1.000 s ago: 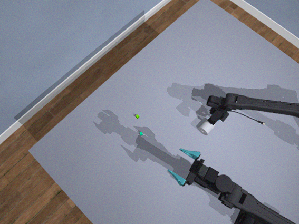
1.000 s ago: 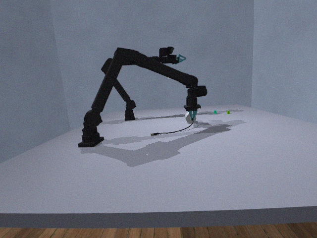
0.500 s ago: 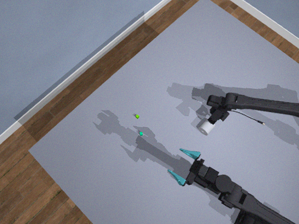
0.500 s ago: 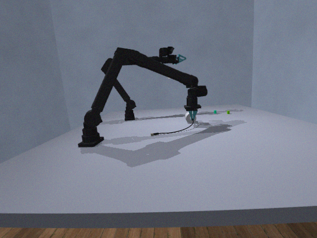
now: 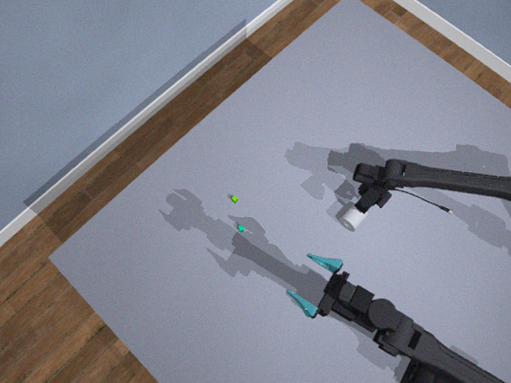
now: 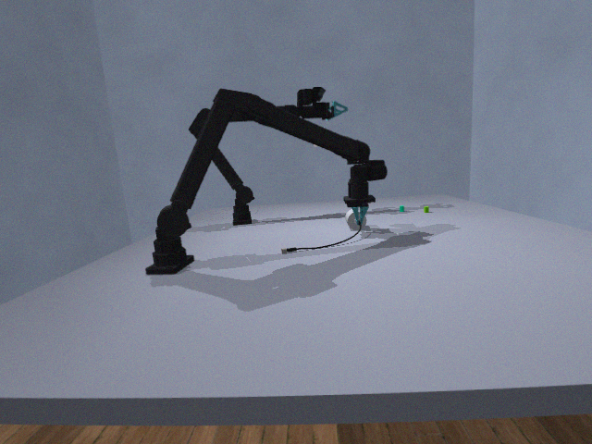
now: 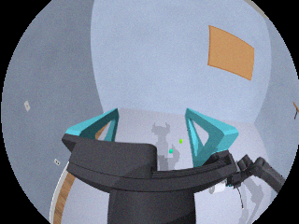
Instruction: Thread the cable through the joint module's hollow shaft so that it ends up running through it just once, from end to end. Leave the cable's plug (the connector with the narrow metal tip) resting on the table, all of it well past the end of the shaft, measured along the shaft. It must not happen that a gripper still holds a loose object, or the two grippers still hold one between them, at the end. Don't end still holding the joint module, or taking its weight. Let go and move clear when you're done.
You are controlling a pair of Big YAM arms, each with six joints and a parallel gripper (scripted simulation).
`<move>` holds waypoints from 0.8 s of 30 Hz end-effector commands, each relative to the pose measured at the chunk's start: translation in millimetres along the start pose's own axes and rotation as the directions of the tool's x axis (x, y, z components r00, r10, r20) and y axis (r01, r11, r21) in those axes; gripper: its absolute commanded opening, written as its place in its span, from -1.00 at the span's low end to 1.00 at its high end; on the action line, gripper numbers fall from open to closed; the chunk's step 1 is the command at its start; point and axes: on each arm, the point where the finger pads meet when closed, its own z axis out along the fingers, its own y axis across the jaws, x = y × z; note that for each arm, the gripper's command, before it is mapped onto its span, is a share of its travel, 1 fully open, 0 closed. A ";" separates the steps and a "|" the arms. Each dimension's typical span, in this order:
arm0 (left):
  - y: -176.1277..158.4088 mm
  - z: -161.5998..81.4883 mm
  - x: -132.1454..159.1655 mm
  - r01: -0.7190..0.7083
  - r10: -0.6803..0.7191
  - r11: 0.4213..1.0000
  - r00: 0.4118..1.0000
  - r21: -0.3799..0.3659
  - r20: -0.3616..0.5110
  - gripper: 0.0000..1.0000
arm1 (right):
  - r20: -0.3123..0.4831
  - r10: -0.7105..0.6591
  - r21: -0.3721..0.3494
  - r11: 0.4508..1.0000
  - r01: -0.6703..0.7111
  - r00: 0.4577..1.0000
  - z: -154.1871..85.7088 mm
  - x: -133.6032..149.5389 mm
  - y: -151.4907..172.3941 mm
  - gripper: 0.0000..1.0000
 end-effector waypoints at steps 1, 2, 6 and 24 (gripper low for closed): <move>1.0 2.4 -13.4 -0.011 0.011 1.000 1.000 -0.001 0.016 0.92 | 0.017 -0.016 0.038 0.999 0.015 1.000 -17.7 -22.9 -14.8 -1.00; 1.0 2.4 -13.4 -0.011 0.011 1.000 1.000 -0.001 0.016 0.92 | 0.016 -0.013 0.037 0.999 0.013 1.000 -16.4 -25.7 -14.2 -1.00; 1.0 2.4 -13.4 -0.011 0.011 1.000 1.000 -0.001 0.016 0.92 | 0.018 -0.012 0.035 0.999 0.011 1.000 -16.7 -33.4 -14.6 -1.00; 1.0 2.4 -13.4 -0.011 0.011 1.000 1.000 -0.001 0.016 0.92 | 0.008 -0.020 0.018 1.000 0.020 1.000 -12.3 -27.3 -4.3 -0.36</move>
